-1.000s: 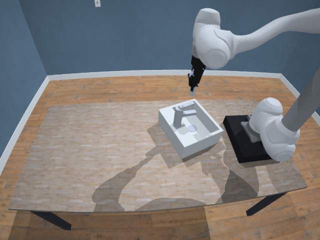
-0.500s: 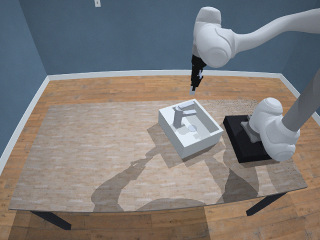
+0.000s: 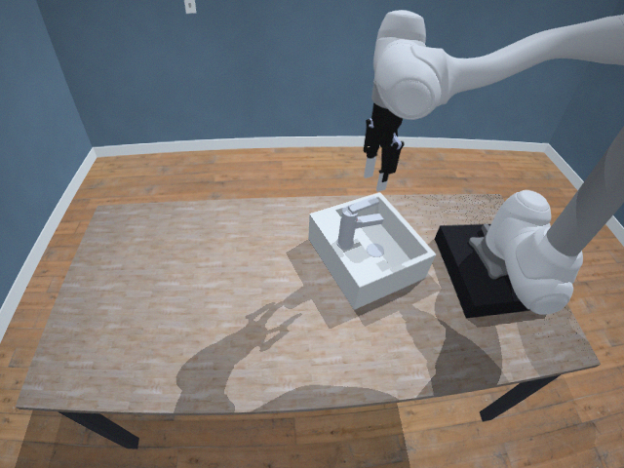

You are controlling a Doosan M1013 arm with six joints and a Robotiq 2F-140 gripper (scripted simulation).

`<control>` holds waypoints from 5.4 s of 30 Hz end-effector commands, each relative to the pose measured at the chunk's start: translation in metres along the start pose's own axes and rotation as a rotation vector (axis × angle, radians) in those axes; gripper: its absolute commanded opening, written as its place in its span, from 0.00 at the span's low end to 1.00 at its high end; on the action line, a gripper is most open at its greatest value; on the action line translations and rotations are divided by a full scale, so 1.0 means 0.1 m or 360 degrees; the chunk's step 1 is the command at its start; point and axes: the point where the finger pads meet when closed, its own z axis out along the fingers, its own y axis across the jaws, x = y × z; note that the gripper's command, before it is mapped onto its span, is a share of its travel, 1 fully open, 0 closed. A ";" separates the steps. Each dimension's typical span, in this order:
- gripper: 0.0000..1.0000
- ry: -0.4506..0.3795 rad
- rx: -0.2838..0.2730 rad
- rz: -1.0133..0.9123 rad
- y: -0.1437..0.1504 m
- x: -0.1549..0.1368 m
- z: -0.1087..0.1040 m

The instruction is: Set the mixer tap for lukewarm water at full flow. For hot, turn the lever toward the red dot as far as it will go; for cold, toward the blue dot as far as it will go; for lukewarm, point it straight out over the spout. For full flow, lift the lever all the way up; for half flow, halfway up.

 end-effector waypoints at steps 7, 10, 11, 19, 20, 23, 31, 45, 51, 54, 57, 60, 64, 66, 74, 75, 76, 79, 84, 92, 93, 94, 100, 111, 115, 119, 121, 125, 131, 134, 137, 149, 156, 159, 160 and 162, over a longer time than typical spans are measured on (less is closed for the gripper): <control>0.38 0.0000 0.0000 0.0000 0.00 0.00 0.00; 0.38 0.0000 0.0000 0.0000 0.00 0.00 0.00; 0.38 0.0000 0.0000 0.0000 0.00 0.00 0.00; 0.38 0.0000 0.0000 0.0000 0.00 0.00 0.00; 0.38 0.0000 0.0000 0.0000 0.00 0.00 0.00; 0.38 0.0000 0.0000 0.0000 0.00 0.00 0.00; 0.38 0.0000 0.0000 0.0000 0.00 0.00 0.01; 0.38 0.0001 0.0000 0.0000 0.00 0.00 0.14; 0.38 0.0001 0.0000 0.0000 0.00 0.00 0.20; 0.38 0.0001 0.0000 0.0000 0.00 0.00 0.25; 0.38 0.0001 0.0000 0.0000 0.00 0.00 0.30; 0.38 0.0001 0.0000 0.0000 0.00 0.00 0.35; 0.38 0.0001 0.0000 0.0000 0.00 -0.01 0.41; 0.38 0.0001 0.0000 0.0000 0.00 -0.01 0.41; 0.38 0.0001 0.0000 0.0000 0.00 -0.01 0.50; 0.38 0.0001 0.0000 0.0000 0.00 -0.01 0.50; 0.38 0.0001 0.0000 0.0000 0.00 -0.01 0.51; 0.38 0.0001 0.0000 0.0000 0.00 -0.01 0.52; 0.38 0.0001 0.0000 0.0000 0.00 -0.01 0.53; 0.38 0.0001 0.0000 0.0000 0.00 -0.01 0.53; 0.38 0.0001 0.0000 0.0000 0.00 -0.01 0.53; 0.38 0.0001 0.0000 0.0000 0.00 -0.01 0.53; 0.38 0.0001 0.0000 0.0000 0.00 -0.01 0.53; 0.38 0.0001 0.0000 0.0000 0.00 -0.01 0.53; 0.38 0.0001 0.0000 0.0000 0.00 -0.01 0.53; 0.38 0.0001 0.0000 0.0000 0.00 -0.01 0.53; 0.38 0.0001 0.0000 0.0000 0.00 -0.01 0.53; 0.38 0.0001 0.0000 0.0000 0.00 -0.01 0.53; 0.38 0.0001 0.0000 0.0000 0.00 -0.01 0.54; 0.38 0.0001 0.0000 0.0000 0.00 -0.01 0.54; 0.38 0.0001 0.0000 0.0000 0.00 -0.01 0.55; 0.38 0.0001 0.0000 0.0000 0.00 -0.01 0.65; 0.38 0.0001 0.0000 0.0000 0.00 -0.01 0.72; 0.38 0.0001 0.0000 0.0000 0.00 -0.01 0.76; 0.38 0.0001 0.0000 0.0000 0.00 -0.01 0.78; 0.38 0.0001 0.0000 0.0000 0.00 -0.01 0.81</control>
